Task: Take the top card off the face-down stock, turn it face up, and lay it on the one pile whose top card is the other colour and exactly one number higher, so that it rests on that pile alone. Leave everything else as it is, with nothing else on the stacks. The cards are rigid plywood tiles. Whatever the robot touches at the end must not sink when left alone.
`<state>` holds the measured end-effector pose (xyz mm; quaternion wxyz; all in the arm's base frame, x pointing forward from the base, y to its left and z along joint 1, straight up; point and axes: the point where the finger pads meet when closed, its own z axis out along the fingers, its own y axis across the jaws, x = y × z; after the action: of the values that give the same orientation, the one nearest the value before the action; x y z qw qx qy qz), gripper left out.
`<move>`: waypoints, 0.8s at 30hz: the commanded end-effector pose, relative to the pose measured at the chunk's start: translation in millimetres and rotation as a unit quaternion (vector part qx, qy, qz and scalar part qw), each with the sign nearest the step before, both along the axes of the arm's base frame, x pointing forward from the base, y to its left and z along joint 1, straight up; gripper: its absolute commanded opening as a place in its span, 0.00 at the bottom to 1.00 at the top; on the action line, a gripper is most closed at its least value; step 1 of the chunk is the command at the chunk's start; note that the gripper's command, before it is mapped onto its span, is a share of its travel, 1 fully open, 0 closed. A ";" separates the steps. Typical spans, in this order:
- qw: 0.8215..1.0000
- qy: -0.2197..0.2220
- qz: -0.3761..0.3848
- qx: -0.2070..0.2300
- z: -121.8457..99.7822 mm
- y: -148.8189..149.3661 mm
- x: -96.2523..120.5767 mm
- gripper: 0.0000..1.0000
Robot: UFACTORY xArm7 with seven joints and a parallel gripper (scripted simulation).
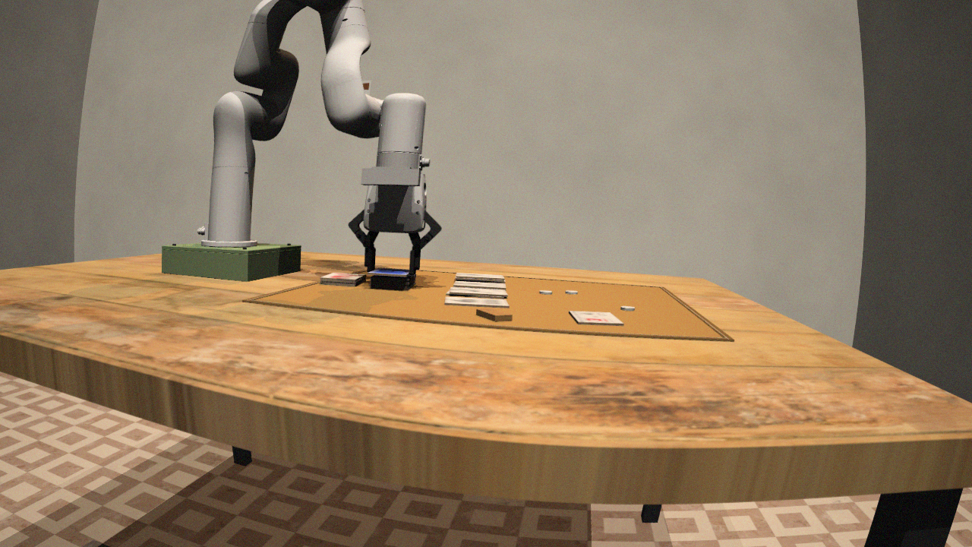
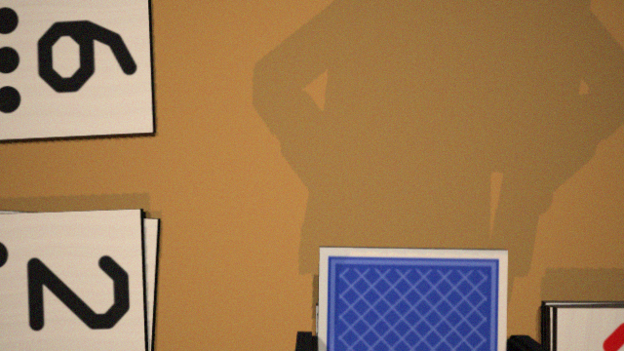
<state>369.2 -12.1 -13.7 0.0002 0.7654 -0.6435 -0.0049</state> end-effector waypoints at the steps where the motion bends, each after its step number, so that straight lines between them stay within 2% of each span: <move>1: 1.000 -0.002 0.000 0.000 1.0 -0.1 1.5 0.74; 24: 1.000 -0.002 0.000 0.000 -4.4 -0.1 1.5 0.74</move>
<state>369.1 -12.1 -19.1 0.0002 0.7654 -0.6435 -0.0049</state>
